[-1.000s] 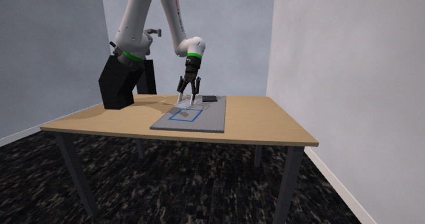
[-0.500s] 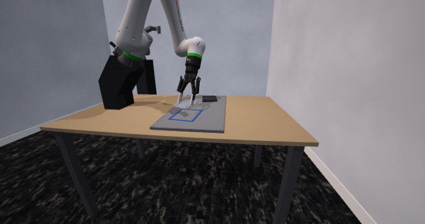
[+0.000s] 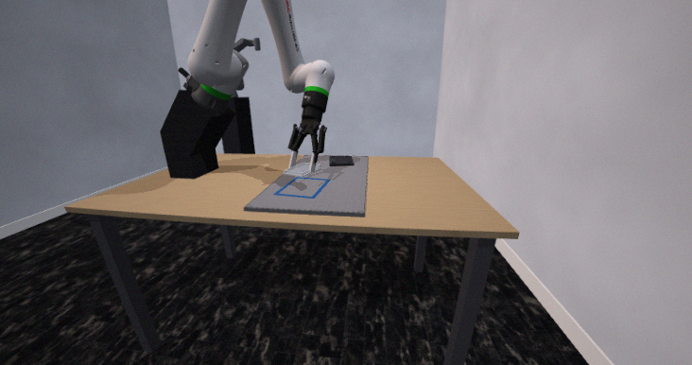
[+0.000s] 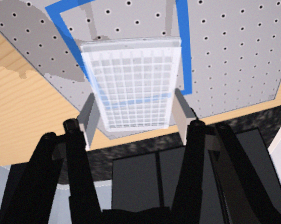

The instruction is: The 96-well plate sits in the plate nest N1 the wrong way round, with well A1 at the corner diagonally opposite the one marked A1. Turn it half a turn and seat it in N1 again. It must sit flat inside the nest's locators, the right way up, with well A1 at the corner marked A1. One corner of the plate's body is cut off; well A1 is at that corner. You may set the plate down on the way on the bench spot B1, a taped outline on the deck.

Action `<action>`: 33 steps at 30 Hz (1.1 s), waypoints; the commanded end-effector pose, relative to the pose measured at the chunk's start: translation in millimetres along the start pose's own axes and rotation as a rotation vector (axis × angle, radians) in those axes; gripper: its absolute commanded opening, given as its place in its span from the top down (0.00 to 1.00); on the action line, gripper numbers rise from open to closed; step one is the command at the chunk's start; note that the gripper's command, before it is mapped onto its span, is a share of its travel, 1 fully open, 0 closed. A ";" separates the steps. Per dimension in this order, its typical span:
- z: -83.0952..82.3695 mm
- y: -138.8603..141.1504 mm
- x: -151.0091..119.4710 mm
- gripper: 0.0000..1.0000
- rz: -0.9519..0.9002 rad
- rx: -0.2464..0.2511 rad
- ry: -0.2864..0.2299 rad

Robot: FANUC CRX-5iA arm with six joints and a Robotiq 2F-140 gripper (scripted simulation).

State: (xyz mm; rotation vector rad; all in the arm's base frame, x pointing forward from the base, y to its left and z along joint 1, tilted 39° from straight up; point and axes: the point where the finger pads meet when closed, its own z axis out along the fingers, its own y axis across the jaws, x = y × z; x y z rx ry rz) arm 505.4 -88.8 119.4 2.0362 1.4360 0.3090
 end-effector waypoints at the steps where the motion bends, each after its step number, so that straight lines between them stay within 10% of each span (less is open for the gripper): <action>1: 1.3 0.2 0.7 1.00 0.000 0.000 0.000; 33: 18.2 0.2 8.6 1.00 0.000 0.000 0.000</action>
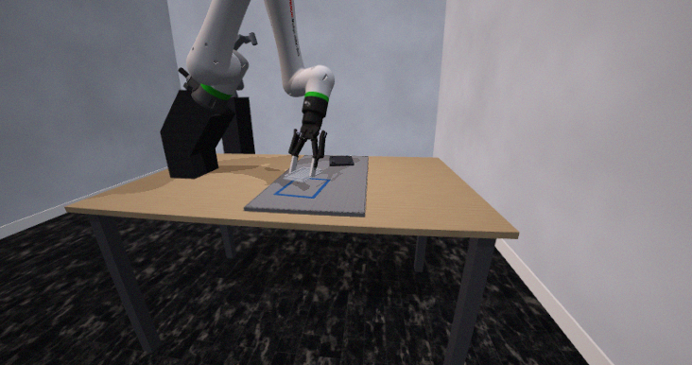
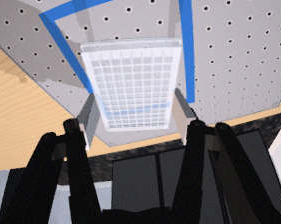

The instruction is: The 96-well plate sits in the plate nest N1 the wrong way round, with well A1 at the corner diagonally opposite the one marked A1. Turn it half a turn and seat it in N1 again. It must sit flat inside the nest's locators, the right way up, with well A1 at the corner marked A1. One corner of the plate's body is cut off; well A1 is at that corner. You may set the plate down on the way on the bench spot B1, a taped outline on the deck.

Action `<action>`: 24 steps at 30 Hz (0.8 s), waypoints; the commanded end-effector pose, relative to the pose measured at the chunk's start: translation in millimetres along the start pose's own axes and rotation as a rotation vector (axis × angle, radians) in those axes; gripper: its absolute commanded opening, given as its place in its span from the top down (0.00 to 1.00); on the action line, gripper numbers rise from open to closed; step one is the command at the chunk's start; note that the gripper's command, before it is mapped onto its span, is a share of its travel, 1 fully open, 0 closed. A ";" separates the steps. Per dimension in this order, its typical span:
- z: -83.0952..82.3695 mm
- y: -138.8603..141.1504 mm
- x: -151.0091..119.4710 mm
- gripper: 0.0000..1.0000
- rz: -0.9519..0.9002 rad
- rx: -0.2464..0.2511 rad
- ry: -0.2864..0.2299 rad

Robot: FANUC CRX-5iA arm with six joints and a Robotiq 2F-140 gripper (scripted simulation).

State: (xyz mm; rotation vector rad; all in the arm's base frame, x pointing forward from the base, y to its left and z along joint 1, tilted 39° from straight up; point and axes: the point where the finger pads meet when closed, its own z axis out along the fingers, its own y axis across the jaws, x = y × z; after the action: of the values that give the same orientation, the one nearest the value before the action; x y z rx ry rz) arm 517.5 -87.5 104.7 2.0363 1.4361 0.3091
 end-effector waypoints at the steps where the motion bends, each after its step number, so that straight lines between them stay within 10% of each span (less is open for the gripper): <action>1: 1.5 0.1 0.7 1.00 0.000 0.000 0.000; 24: 14.2 0.1 6.6 1.00 0.000 0.000 0.000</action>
State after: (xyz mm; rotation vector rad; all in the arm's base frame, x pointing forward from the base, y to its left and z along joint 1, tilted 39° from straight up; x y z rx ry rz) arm 526.7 -86.5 93.4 2.0363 1.4361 0.3091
